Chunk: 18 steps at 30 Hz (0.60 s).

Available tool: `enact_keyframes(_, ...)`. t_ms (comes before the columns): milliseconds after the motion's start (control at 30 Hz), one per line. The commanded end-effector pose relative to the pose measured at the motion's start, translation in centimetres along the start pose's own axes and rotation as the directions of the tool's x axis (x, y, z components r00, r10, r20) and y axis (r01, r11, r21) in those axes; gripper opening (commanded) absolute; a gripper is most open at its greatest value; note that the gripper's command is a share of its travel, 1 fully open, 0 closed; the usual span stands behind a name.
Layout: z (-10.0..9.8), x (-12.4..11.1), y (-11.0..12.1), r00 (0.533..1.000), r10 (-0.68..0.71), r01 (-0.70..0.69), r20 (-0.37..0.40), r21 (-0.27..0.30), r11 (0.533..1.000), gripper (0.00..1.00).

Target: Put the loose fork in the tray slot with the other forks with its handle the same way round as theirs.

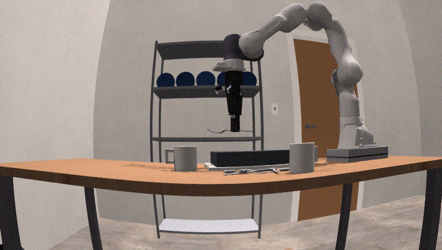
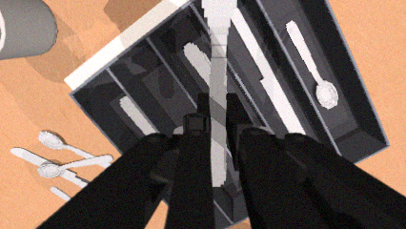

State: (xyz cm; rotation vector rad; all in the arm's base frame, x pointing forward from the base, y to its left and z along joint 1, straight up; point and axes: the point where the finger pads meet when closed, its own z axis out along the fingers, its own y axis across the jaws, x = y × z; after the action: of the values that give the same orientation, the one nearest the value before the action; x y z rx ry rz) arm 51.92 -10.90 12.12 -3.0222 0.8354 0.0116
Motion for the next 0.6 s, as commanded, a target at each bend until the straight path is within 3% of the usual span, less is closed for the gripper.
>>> enact_keyframes(0,-0.09,0.05,-0.06,0.986,0.166,-0.166,-0.008,-0.008,0.986,0.14)
enact_keyframes(367,-0.09,0.05,-0.06,0.954,0.301,-0.301,-0.009,-0.007,0.954,0.14)
enact_keyframes(567,-0.08,0.05,-0.06,0.911,0.412,-0.412,-0.01,-0.006,0.911,0.14)
